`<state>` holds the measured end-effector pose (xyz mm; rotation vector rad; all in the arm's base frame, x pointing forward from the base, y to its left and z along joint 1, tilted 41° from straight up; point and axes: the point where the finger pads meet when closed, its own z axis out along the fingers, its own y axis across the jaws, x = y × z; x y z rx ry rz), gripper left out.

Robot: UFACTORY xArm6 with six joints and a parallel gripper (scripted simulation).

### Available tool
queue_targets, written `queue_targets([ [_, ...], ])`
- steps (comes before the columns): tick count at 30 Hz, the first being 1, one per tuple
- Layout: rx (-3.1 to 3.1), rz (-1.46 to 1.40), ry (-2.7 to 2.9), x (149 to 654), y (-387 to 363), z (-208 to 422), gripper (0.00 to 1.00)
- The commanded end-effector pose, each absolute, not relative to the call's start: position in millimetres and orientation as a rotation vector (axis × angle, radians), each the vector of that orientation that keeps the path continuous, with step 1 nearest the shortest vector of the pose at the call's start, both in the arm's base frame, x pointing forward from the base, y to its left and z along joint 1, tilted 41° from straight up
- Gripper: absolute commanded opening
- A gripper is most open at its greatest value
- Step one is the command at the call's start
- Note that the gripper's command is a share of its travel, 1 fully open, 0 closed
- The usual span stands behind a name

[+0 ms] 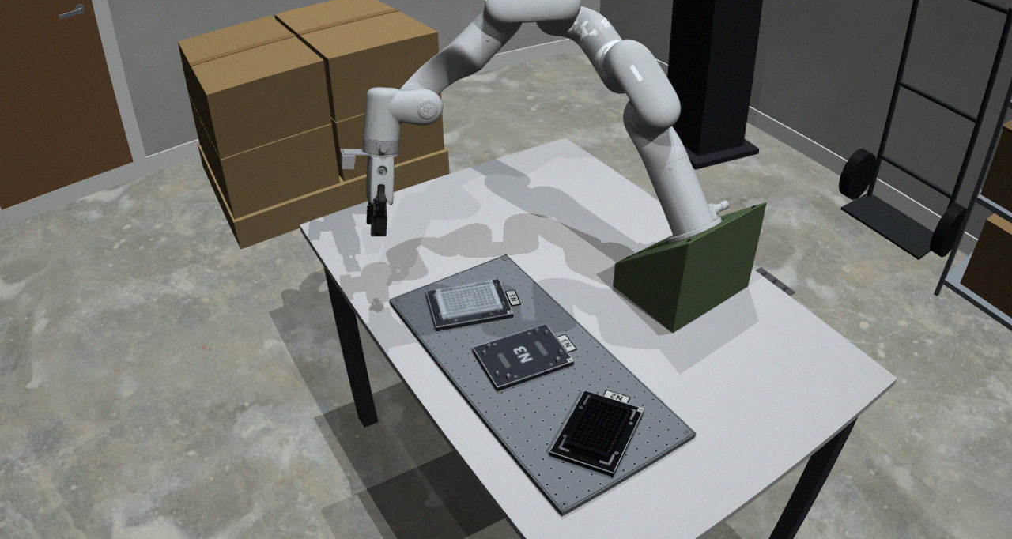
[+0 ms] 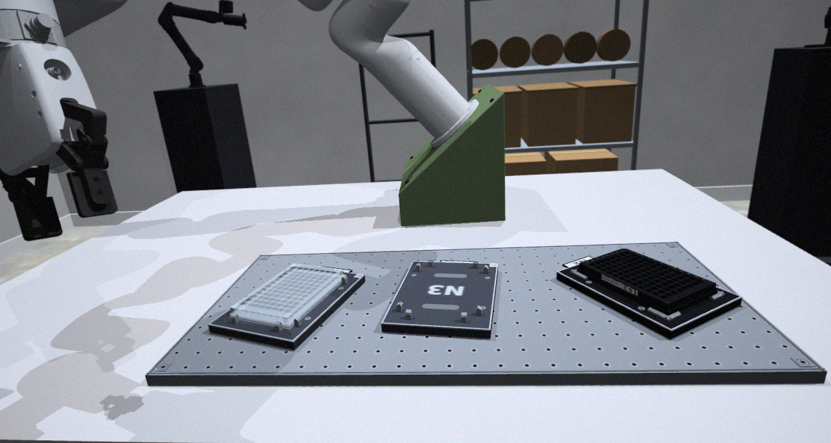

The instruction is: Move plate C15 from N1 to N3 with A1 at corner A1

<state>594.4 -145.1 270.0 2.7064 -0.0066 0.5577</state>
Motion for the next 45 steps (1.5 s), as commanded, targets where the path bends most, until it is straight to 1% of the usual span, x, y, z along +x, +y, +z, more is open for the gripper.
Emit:
queue_targets([
  [1, 2.695, 0.512, -0.027, 590.2, -139.6, 265.4, 1.0],
  [11, 2.68, 0.458, -0.05, 568.4, -123.1, 236.5, 1.0],
  [16, 2.665, 0.422, -0.064, 564.8, -121.0, 232.2, 1.0],
  [27, 2.633, 0.367, -0.088, 536.7, -106.6, 201.8, 1.0],
  [33, 2.601, 0.332, -0.104, 529.7, -103.7, 195.2, 1.0],
  [45, 2.526, 0.285, -0.129, 496.7, -92.6, 167.1, 1.0],
])
